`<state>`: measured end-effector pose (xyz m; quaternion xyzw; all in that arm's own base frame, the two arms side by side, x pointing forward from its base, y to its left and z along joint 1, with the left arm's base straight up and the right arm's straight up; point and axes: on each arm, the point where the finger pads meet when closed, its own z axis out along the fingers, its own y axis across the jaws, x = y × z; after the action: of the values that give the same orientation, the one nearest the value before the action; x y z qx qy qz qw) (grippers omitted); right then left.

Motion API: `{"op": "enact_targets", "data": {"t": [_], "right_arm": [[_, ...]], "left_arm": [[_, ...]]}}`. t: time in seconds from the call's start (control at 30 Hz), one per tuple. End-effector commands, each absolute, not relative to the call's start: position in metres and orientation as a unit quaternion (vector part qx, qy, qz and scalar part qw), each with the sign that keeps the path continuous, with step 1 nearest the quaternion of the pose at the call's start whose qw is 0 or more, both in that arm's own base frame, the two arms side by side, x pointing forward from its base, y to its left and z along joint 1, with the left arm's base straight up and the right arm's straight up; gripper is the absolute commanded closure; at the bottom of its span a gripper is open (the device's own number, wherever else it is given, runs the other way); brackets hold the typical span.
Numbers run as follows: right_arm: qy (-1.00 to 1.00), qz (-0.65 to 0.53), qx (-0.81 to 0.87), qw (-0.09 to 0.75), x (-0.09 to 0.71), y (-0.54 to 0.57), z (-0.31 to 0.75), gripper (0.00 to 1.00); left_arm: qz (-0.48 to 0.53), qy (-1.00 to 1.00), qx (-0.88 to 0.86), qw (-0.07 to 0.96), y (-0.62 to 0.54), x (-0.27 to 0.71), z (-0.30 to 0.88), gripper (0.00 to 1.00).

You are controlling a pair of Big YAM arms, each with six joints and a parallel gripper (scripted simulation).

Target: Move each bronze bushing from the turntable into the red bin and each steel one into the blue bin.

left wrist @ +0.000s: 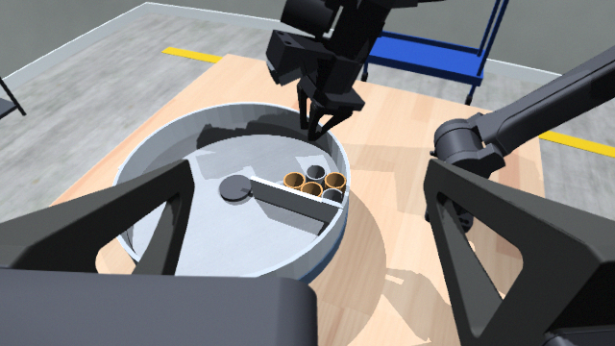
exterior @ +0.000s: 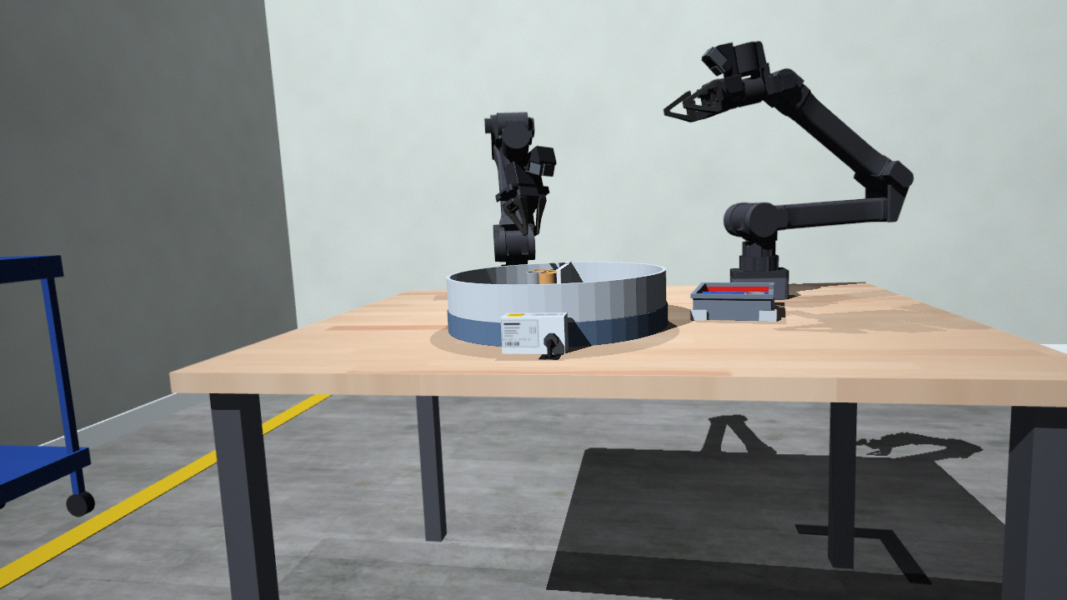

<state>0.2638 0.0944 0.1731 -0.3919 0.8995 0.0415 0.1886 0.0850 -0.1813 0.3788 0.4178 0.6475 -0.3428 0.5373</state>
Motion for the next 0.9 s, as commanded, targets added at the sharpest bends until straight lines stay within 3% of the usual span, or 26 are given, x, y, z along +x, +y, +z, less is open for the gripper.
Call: {"op": "enact_targets", "data": {"t": [0.0, 0.43, 0.87], "right_arm": [[0.888, 0.035, -0.402, 0.219, 0.279, 0.097, 0.201, 0.71], [0.888, 0.035, -0.402, 0.219, 0.279, 0.097, 0.201, 0.71], [0.923, 0.015, -0.378, 0.074, 0.274, 0.1, 0.167, 0.71]], "left_arm": [[-0.346, 0.636, 0.415, 0.55, -0.161, 0.075, 0.408, 0.0], [-0.346, 0.636, 0.415, 0.55, -0.161, 0.075, 0.408, 0.0], [-0.346, 0.636, 0.415, 0.55, -0.161, 0.075, 0.408, 0.0]]}}
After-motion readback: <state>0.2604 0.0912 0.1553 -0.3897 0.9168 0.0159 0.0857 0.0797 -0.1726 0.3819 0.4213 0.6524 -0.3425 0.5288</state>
